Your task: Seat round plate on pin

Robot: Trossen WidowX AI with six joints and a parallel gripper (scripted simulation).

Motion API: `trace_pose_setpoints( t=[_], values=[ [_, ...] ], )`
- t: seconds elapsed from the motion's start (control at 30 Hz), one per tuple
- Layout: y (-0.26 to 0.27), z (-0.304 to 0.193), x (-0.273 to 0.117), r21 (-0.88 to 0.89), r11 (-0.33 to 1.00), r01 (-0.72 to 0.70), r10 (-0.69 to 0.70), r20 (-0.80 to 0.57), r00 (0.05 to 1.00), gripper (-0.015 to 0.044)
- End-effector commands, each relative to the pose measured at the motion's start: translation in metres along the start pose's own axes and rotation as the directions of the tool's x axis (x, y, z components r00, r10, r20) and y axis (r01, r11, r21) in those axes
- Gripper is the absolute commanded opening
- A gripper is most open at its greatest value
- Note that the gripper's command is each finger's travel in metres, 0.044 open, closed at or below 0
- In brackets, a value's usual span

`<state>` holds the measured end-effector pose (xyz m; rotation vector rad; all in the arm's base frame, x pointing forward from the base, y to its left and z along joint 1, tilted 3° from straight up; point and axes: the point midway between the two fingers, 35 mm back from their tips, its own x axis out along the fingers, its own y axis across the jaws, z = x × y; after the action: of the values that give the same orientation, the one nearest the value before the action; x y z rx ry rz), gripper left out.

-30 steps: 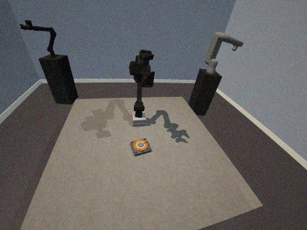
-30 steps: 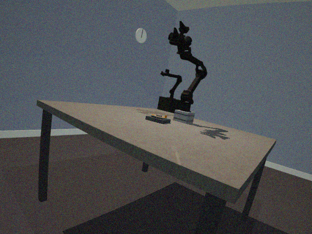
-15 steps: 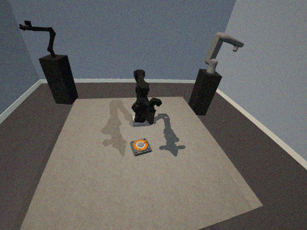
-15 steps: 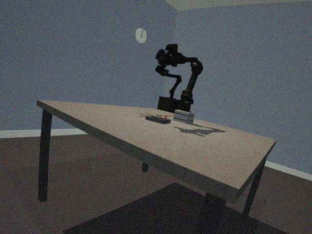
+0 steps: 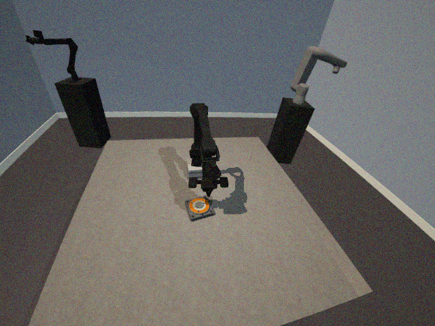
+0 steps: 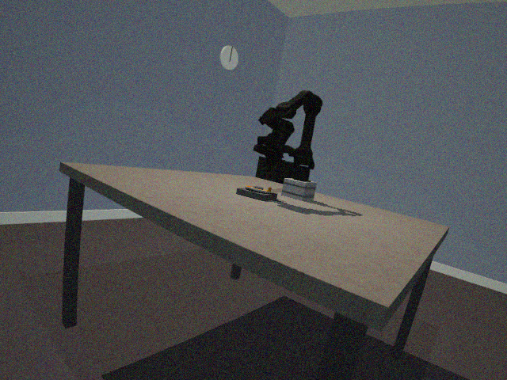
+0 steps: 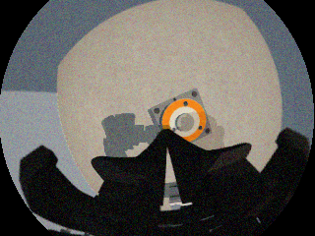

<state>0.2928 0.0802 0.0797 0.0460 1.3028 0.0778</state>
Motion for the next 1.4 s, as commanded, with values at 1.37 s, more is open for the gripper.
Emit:
trace_pose_setpoints(
  t=[1.37],
  values=[
    [0.0, -0.035, 0.068, -0.192, 0.98, 0.047, -0.086, -0.204, 0.975, 0.0]
  ],
)
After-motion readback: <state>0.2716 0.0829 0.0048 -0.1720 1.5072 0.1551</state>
